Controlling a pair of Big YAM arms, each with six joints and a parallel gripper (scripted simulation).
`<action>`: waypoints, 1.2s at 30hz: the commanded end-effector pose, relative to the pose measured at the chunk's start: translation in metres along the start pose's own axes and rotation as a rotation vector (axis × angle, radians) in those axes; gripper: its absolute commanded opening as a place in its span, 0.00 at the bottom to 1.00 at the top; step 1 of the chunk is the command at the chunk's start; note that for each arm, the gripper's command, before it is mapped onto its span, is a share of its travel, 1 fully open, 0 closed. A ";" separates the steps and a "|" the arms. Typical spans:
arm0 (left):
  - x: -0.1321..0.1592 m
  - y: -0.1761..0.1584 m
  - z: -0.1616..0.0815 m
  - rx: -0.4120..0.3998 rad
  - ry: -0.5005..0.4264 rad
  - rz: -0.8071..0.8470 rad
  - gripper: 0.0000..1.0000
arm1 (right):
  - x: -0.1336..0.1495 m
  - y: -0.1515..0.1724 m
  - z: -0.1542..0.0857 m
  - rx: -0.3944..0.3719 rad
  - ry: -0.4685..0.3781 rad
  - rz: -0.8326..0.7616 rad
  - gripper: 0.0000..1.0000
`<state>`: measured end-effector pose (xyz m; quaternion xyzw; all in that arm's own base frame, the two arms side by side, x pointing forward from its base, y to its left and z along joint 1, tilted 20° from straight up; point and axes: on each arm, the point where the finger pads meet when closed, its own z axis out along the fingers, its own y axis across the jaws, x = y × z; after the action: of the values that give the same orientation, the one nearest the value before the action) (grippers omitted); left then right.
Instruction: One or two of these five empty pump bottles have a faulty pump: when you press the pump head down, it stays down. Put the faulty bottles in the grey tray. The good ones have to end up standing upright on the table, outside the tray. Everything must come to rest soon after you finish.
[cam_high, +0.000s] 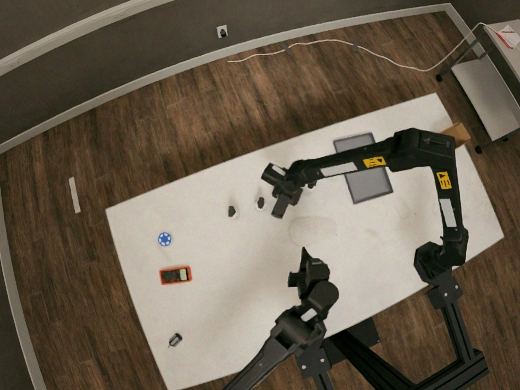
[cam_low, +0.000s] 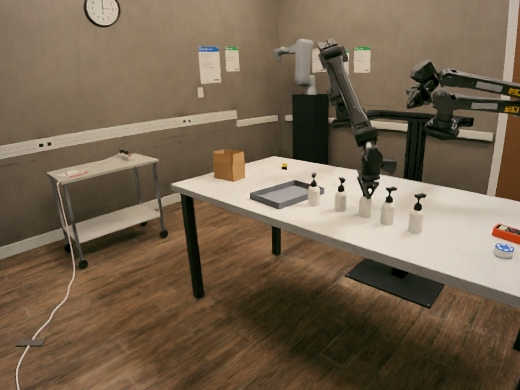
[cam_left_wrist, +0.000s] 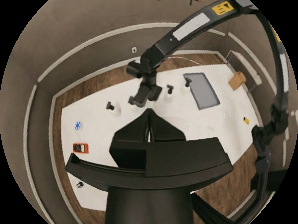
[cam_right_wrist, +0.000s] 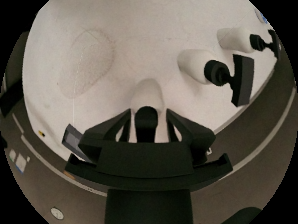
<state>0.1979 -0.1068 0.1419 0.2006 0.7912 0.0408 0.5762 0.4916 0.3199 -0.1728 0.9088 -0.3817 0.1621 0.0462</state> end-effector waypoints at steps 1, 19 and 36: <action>-0.007 0.002 -0.002 0.000 -0.010 -0.026 0.00 | 0.010 -0.020 -0.001 0.031 0.002 0.017 0.51; -0.007 0.002 -0.002 0.000 -0.010 -0.026 0.00 | 0.011 -0.023 -0.020 0.059 0.004 0.020 0.40; -0.007 0.002 -0.002 0.000 -0.010 -0.026 0.00 | 0.002 -0.009 -0.009 0.033 0.002 0.010 0.21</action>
<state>0.1979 -0.1068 0.1419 0.2005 0.7912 0.0408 0.5762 0.4960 0.3227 -0.1687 0.9074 -0.3838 0.1677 0.0356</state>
